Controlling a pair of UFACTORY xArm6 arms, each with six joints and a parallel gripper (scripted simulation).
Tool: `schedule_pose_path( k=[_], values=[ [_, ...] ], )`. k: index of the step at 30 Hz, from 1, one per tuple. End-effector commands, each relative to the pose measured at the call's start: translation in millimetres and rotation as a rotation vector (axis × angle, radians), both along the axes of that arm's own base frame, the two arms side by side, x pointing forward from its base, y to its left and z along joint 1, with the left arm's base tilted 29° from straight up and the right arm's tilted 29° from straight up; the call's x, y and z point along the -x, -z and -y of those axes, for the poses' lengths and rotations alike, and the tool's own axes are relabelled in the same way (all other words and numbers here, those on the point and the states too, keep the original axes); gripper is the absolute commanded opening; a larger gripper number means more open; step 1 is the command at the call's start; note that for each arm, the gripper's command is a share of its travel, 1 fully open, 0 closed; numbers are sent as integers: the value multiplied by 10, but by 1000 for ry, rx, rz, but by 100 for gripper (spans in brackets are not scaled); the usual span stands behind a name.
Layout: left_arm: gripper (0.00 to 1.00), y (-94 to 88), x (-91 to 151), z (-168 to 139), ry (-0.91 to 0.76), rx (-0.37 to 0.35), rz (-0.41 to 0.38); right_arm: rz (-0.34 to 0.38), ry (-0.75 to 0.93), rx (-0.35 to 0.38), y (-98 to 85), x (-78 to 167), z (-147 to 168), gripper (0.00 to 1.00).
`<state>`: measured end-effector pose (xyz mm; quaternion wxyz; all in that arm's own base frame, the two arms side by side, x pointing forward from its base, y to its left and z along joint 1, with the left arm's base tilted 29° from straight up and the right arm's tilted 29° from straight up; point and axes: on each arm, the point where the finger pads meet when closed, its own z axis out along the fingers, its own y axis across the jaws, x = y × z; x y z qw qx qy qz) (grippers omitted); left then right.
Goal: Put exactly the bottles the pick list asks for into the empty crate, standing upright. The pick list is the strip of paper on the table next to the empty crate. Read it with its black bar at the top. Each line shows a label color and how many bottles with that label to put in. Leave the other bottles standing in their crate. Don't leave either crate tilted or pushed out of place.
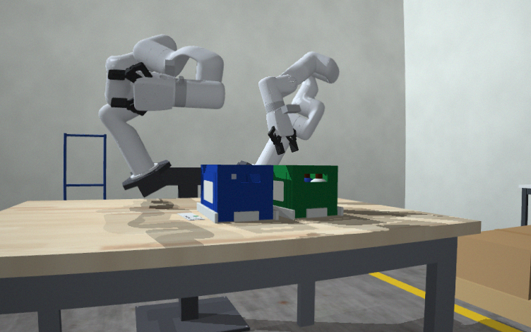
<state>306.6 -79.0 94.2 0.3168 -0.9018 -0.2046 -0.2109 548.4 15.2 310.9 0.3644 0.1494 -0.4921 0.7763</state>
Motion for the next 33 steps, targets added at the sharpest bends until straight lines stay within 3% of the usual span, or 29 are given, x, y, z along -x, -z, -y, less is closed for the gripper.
schedule_pose_path(
  k=[1,23,33],
  values=[
    [100,-8,-10,11,1,3,3,4,-1,-1,-16,0,-7,100],
    [100,-8,-10,11,1,3,3,7,-2,-4,-22,4,-4,100],
    [100,-8,-10,11,1,3,3,39,-6,-38,-93,55,42,100]
  ],
)
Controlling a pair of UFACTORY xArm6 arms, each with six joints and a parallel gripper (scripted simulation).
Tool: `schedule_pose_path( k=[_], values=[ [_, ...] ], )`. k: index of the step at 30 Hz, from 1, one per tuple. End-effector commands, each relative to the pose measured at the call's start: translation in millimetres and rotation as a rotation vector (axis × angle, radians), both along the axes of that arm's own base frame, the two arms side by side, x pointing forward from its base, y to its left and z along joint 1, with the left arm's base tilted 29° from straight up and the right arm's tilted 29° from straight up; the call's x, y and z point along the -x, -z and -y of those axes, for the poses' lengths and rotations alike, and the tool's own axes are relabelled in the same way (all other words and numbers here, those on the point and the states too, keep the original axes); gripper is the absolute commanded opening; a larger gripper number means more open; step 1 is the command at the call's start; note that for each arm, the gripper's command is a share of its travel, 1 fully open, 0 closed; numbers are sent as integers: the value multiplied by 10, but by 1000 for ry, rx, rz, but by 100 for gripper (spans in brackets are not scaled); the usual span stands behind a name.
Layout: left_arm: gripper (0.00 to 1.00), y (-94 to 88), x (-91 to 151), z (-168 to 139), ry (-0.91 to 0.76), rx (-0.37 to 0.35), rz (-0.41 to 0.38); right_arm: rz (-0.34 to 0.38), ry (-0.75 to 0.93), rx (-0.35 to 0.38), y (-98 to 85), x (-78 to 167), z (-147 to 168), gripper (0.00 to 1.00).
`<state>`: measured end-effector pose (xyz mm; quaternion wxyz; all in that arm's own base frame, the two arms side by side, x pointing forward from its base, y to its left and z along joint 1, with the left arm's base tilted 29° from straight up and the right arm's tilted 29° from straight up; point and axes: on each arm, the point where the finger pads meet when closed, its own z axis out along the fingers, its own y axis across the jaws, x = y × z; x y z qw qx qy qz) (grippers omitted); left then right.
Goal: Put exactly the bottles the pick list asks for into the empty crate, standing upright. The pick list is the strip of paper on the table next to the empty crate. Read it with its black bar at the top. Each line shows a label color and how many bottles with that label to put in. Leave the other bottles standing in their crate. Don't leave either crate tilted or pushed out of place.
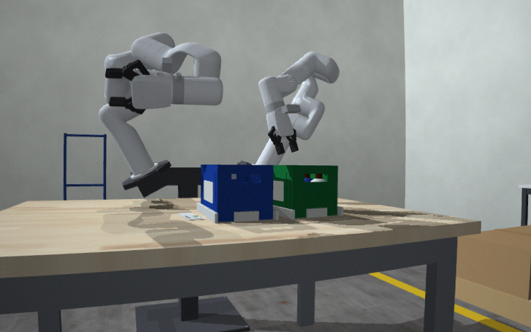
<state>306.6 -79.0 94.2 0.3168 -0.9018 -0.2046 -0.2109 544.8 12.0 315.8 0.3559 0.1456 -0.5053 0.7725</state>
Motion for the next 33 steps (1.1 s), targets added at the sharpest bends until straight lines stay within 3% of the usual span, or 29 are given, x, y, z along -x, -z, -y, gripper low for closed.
schedule_pose_path(
  k=[1,9,16,18,33],
  values=[
    [100,-8,-10,11,1,3,3,16,-3,-14,-44,19,10,100],
    [100,-8,-10,11,1,3,3,94,-11,-92,-190,150,108,100],
    [100,-8,-10,11,1,3,3,207,-16,-199,-359,361,227,100],
    [100,-8,-10,11,1,3,3,207,-16,-199,-359,361,227,100],
    [100,-8,-10,11,1,3,3,586,21,-511,-633,1143,432,100]
  ],
)
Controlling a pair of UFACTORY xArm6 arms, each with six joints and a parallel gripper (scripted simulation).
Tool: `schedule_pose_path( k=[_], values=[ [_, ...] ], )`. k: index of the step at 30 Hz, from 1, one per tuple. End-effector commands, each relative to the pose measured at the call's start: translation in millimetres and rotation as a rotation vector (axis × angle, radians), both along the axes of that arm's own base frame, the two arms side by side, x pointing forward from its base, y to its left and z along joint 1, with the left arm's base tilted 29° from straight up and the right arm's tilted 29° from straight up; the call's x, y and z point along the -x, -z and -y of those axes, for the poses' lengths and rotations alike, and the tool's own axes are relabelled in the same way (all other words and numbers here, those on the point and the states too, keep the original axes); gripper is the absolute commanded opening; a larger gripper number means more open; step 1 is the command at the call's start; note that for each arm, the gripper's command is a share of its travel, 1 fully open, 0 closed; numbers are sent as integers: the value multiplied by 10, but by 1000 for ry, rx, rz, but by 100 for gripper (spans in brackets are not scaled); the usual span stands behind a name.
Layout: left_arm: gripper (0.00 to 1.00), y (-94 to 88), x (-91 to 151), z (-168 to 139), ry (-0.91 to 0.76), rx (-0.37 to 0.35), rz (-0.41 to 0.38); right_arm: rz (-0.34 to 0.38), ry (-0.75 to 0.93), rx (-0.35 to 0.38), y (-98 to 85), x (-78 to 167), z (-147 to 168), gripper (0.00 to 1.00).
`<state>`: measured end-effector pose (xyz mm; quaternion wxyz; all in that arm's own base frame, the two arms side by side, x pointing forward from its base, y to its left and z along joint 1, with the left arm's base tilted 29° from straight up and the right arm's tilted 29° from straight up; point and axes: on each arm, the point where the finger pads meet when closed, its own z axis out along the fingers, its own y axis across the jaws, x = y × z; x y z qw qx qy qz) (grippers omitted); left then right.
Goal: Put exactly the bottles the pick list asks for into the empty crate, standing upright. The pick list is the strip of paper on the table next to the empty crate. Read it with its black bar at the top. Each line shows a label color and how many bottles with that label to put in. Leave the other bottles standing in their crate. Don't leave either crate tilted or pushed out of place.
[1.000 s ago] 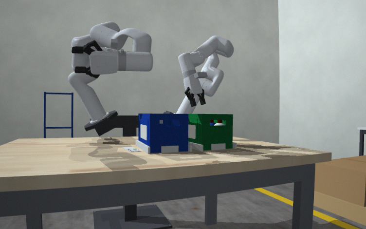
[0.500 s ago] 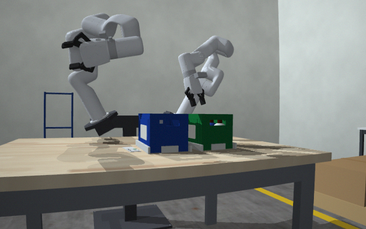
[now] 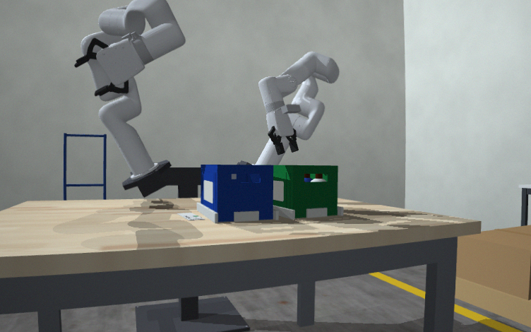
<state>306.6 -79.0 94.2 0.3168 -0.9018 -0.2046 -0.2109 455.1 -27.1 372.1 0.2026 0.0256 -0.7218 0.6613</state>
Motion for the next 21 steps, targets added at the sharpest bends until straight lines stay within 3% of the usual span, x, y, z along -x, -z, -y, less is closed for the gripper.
schedule_pose_path(
  k=[1,2,17,19,21],
  values=[
    [100,-8,-10,11,1,3,3,119,-4,-96,-71,246,41,100],
    [100,-8,-10,11,1,3,3,119,-4,-96,-71,246,41,100],
    [100,-8,-10,11,1,3,3,533,153,-439,-58,1196,-52,100],
    [100,-8,-10,11,1,3,3,533,153,-439,-58,1196,-52,100],
    [100,-8,-10,11,1,3,3,580,180,-479,-43,1308,-86,100]
  ],
)
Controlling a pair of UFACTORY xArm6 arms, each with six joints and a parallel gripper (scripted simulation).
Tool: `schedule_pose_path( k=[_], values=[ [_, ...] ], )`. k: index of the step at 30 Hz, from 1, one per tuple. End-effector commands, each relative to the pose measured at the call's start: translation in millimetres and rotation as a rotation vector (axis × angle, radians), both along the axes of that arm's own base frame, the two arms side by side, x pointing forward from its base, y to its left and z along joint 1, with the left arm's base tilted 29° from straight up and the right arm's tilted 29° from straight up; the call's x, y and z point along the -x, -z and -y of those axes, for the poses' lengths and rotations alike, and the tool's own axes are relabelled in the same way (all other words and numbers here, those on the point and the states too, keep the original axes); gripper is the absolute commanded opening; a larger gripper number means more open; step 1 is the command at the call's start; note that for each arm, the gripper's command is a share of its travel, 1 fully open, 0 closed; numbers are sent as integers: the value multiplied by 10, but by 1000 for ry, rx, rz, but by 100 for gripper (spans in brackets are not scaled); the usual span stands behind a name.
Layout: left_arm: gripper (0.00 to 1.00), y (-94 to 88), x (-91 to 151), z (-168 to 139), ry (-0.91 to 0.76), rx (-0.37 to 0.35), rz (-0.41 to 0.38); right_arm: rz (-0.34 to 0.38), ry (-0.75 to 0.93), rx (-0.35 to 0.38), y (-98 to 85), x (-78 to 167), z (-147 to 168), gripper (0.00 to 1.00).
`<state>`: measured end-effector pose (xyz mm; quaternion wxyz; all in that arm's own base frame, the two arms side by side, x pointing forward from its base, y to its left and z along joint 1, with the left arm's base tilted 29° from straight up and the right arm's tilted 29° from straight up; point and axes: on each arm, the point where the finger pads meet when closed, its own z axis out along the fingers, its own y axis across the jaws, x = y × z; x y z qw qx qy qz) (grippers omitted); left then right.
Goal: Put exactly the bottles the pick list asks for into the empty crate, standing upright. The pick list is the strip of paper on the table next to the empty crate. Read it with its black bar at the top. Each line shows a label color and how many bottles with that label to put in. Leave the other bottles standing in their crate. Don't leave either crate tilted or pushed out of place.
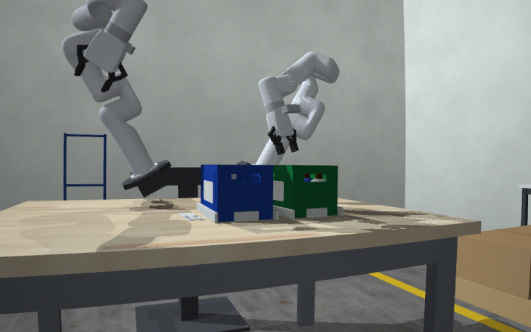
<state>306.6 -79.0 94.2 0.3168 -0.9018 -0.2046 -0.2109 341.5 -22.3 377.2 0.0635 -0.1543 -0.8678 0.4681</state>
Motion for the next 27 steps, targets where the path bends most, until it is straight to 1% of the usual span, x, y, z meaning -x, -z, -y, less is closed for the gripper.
schedule_pose_path(
  k=[1,7,13,15,21,27],
  values=[
    [100,-8,-10,11,1,3,3,106,31,-84,17,226,-55,100],
    [100,-8,-10,11,1,3,3,216,106,-196,67,508,-167,100],
    [100,-8,-10,11,1,3,3,293,171,-284,109,716,-270,100],
    [100,-8,-10,11,1,3,3,293,171,-284,109,716,-270,100],
    [100,-8,-10,11,1,3,3,342,216,-342,137,851,-347,100],
    [100,-8,-10,11,1,3,3,366,241,-372,152,920,-389,100]
  ],
)
